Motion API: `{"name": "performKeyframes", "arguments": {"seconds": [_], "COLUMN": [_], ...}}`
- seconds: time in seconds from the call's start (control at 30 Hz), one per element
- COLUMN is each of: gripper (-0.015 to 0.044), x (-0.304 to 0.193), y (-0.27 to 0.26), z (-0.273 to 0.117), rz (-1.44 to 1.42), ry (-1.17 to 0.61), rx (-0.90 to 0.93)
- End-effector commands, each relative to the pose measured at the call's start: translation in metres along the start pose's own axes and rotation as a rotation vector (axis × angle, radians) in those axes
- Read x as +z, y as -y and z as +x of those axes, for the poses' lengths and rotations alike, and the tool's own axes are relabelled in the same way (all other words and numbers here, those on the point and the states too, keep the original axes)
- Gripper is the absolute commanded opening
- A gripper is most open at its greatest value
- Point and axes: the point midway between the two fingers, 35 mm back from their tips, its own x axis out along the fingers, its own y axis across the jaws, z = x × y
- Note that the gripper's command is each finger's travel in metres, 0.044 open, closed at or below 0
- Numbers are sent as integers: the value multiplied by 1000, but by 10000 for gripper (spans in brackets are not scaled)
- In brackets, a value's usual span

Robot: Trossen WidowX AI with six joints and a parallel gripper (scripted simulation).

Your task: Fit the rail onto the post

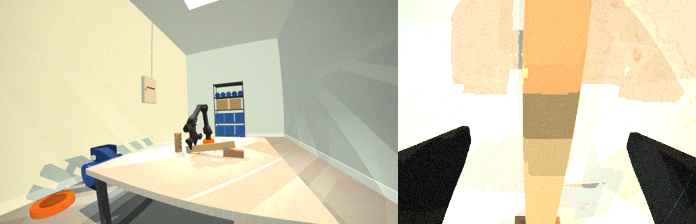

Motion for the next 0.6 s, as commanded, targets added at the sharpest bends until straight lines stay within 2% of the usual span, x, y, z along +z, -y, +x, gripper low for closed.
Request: {"name": "performKeyframes", "arguments": {"seconds": [0.0,0.37,0.57], "gripper": [440,440,282], "x": [1,2,2], "y": [-2,-4,-4], "z": [9,24,24], "rz": [-4,-4,-4], "ry": [6,6,6], "rx": [8,8,8]}}
